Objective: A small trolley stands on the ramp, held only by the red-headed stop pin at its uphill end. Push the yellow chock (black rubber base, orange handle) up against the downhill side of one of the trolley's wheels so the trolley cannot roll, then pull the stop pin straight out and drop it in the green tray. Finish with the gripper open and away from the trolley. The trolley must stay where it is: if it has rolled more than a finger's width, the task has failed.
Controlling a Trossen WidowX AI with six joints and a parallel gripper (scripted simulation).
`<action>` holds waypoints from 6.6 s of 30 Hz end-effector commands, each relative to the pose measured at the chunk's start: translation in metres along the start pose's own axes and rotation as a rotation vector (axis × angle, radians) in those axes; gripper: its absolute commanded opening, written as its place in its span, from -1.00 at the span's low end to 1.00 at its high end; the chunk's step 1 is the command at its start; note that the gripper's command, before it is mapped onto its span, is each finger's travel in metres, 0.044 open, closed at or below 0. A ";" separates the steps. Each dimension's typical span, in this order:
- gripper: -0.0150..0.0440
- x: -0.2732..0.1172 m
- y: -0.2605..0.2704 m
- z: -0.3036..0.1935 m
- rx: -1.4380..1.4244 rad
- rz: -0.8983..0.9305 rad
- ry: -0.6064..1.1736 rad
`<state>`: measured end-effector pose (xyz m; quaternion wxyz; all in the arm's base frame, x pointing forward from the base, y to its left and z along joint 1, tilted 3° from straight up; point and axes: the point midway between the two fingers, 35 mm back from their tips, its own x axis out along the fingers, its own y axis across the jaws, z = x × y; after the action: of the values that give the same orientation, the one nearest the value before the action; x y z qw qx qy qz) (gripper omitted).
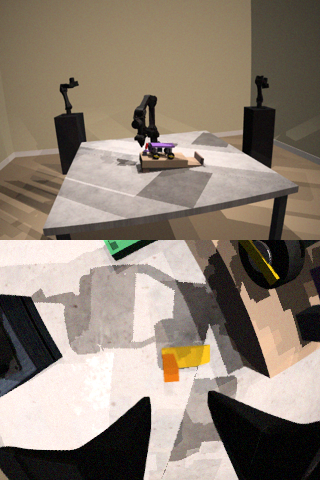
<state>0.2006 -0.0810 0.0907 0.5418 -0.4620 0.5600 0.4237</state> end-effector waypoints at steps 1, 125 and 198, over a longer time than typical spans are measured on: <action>0.15 0.013 0.001 0.000 0.004 0.004 -0.006; -0.49 -0.069 0.001 0.000 0.455 0.007 -0.004; -0.49 -0.058 0.023 0.154 1.185 0.021 -0.010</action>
<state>0.2087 0.0658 0.1393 0.7035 -0.0758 0.7053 0.0437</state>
